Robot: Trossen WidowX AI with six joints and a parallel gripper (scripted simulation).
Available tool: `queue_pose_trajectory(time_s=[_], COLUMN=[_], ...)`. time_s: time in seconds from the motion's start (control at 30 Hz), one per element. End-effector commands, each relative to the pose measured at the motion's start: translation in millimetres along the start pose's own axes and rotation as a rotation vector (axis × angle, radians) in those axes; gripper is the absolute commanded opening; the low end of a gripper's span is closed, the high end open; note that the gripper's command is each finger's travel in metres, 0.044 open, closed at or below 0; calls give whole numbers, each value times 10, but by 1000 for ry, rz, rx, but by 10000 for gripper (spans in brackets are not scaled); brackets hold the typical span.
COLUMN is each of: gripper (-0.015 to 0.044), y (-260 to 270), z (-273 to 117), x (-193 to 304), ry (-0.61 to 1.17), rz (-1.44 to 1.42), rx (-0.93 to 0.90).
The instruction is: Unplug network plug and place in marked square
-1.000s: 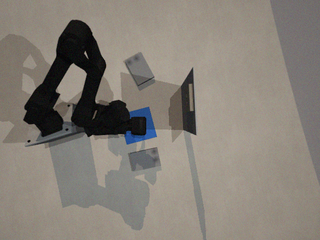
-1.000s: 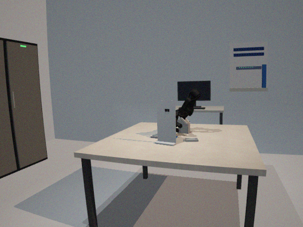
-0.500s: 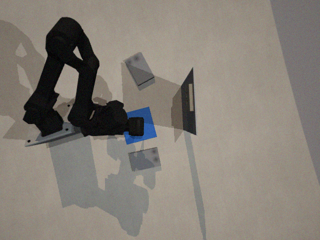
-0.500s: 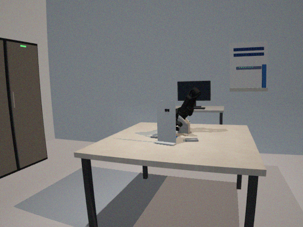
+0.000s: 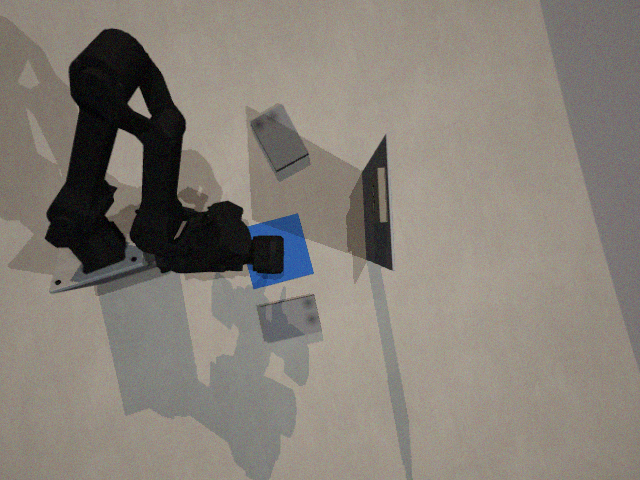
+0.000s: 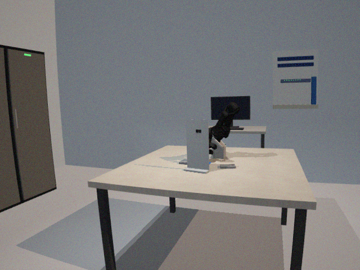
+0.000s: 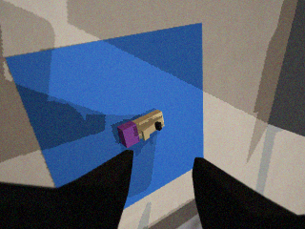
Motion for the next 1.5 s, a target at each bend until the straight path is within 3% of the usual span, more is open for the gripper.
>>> queue_pose_trajectory(time_s=[0.0, 1.47], gripper=[156, 156], y=[-52, -284], z=[-23, -294], x=[-5, 52], ry=[-3, 7], rz=[-10, -13], rx=[9, 6])
Point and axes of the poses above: the point midway between the two fingers, 35 mm back from their tips, its own z axis out along the fingers, its own y axis across the jaws, x = y × z, the point moved 3 cm from there along -z, back along the fingers, and after that the axes turned 3 degrees about -z, right-handed, at the moved point
